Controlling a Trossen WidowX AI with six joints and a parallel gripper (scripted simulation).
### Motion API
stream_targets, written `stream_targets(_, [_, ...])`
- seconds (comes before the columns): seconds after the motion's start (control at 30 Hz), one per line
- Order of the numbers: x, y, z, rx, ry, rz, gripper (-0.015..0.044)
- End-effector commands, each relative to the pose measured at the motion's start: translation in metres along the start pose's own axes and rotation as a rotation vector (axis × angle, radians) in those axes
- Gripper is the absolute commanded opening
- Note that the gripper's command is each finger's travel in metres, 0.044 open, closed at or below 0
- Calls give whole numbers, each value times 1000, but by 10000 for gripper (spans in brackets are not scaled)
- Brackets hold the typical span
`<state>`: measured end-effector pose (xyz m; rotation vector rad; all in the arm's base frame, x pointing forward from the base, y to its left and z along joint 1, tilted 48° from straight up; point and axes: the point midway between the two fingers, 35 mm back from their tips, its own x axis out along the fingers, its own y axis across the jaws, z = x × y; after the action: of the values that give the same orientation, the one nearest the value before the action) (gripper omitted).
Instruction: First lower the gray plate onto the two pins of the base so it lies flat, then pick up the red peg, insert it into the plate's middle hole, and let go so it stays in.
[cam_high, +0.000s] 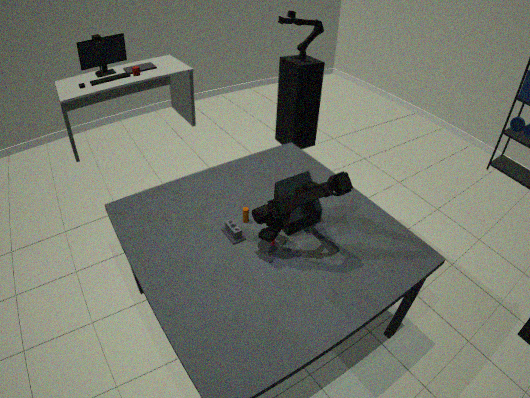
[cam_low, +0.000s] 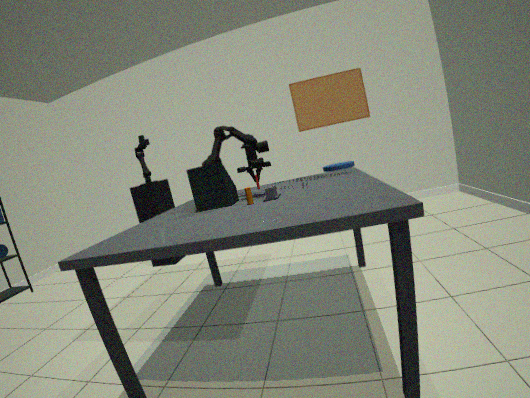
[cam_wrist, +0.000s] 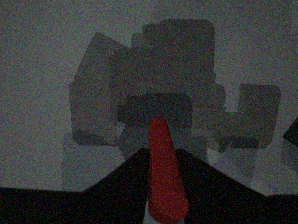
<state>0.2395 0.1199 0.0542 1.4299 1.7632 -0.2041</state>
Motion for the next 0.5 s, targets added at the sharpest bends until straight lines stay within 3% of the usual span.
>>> stream_targets(0.0, [-12, 2, 2, -6, -10, 2, 0])
stream_targets(0.33, [-43, 2, 5, -6, -7, 2, 0])
stream_targets(0.47, [-35, 3, 7, 0, -2, 1, 0])
